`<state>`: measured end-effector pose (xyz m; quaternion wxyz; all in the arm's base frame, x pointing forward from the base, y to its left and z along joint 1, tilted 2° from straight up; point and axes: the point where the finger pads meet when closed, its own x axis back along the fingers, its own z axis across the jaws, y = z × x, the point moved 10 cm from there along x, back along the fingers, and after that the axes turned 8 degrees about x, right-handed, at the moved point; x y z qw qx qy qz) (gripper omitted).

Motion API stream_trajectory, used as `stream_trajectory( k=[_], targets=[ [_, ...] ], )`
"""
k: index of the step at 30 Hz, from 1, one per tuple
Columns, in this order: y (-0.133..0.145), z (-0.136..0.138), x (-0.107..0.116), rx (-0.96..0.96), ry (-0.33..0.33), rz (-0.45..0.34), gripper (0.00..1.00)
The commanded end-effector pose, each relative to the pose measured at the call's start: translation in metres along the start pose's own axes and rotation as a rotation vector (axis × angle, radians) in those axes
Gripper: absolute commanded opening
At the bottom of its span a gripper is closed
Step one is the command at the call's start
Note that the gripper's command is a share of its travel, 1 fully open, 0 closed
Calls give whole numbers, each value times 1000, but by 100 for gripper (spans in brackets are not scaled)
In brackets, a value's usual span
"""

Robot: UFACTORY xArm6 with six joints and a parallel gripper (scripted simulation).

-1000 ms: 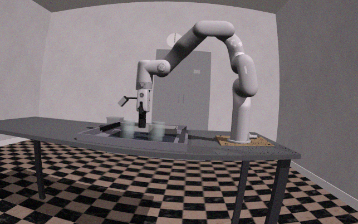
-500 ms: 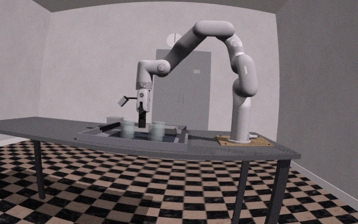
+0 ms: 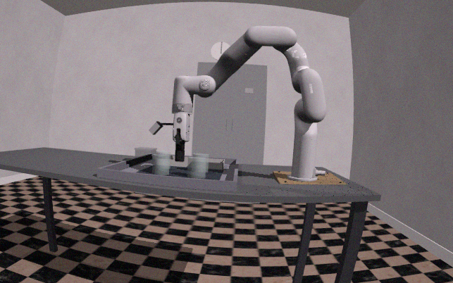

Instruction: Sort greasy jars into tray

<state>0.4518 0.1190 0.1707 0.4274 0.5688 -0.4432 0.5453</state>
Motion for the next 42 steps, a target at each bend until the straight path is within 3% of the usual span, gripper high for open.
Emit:
stream_trajectory(
  k=[1, 14, 15, 34, 36, 38, 42],
  targets=[
    [-1, 0, 2, 0, 0, 4, 0],
    [-1, 0, 2, 0, 0, 4, 0],
    [-1, 0, 2, 0, 0, 4, 100],
    [-1, 0, 2, 0, 0, 4, 100],
    [-1, 0, 17, 0, 0, 4, 100],
    [-1, 0, 17, 0, 0, 4, 100],
    [-1, 0, 47, 0, 0, 4, 100]
  ],
)
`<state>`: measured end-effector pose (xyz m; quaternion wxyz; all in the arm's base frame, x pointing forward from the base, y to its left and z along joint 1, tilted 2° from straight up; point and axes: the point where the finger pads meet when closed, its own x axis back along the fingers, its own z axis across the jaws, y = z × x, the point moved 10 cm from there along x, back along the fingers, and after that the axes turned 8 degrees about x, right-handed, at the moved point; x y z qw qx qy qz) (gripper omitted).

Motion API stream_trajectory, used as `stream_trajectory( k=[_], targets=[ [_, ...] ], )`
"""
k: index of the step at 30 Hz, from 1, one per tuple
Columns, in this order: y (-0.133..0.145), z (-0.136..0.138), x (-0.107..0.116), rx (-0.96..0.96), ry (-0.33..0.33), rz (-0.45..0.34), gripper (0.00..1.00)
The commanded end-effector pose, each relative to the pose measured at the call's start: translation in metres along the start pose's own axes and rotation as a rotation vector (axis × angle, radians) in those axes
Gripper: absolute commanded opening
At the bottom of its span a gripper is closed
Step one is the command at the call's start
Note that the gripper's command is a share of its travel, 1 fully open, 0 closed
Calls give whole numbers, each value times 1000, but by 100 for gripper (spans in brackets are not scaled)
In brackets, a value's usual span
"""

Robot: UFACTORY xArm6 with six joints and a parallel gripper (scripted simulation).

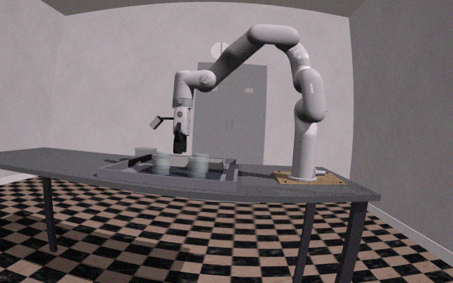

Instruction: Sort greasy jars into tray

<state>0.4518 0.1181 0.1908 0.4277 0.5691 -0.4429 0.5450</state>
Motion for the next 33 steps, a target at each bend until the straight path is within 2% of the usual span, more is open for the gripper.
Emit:
stream_trajectory(
  k=[1, 4, 7, 11, 13, 28, 30, 33],
  targets=[
    [-1, 0, 35, 0, 0, 6, 100],
    [-1, 0, 58, 0, 0, 6, 100],
    [-1, 0, 58, 0, 0, 6, 100],
    [-13, 31, 58, 0, 0, 6, 100],
    [-13, 31, 58, 0, 0, 6, 100],
    [-57, 147, 58, 0, 0, 6, 100],
    [-57, 147, 58, 0, 0, 6, 100],
    [-66, 170, 58, 0, 0, 6, 100]
  ],
)
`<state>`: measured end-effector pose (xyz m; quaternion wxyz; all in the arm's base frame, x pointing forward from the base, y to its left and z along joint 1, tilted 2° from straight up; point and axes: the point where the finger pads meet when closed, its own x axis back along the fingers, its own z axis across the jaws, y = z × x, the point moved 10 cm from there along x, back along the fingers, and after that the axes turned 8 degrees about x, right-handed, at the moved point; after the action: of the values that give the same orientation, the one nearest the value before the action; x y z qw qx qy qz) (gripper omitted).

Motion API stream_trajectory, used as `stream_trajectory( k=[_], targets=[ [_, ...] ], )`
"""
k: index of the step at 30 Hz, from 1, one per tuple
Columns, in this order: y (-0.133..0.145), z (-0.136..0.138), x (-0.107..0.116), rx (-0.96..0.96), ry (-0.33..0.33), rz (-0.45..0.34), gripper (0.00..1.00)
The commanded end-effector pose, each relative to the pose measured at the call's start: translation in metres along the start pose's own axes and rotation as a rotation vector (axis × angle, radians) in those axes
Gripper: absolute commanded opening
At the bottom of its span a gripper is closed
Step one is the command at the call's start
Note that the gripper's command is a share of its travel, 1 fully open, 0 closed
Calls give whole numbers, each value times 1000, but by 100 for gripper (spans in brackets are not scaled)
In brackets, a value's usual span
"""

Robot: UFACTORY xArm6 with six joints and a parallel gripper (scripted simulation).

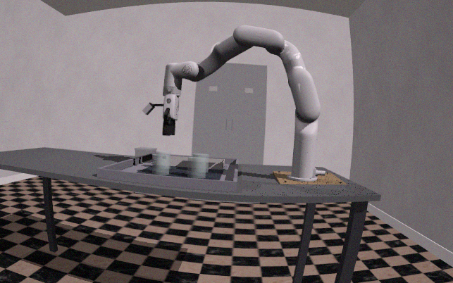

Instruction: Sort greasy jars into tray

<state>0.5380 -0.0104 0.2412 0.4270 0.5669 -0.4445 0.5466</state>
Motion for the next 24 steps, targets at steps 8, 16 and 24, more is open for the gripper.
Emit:
stream_trajectory(
  k=[8, 16, 24],
  targets=[
    [-23, 49, -11, 2, -2, 0, 100],
    [-23, 49, -47, 2, -2, 0, 100],
    [-23, 49, -53, 2, -2, 0, 100]
  ],
)
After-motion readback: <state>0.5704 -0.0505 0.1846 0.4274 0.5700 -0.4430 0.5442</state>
